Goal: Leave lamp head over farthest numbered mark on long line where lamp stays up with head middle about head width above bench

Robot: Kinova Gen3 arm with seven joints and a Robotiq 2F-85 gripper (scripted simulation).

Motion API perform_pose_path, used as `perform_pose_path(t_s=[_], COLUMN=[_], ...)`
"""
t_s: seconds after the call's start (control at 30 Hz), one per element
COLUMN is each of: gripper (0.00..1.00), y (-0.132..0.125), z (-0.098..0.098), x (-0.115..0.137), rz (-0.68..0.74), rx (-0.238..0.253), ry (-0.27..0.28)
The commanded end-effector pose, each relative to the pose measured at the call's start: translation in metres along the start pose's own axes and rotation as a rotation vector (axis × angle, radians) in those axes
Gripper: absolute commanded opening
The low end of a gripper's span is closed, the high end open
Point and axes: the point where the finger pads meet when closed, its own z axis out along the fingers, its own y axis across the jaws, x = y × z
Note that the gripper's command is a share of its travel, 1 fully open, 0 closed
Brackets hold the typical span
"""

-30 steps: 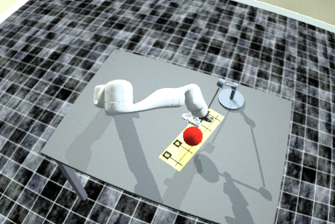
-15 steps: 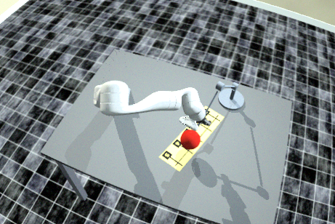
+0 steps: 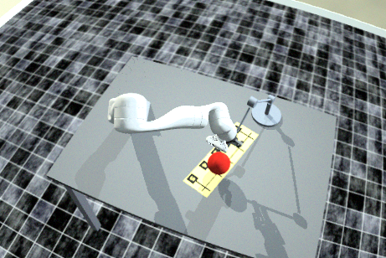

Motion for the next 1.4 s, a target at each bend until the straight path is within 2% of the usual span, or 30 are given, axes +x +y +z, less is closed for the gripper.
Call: perform_pose_path(t_s=[0.0, 1.37], gripper=[1.0, 1.0], y=[0.0, 0.0015], z=[-0.0006, 0.0003], x=[-0.0015, -0.0042], rz=[-0.002, -0.005], rx=[0.001, -0.001], ry=[-0.002, -0.005])
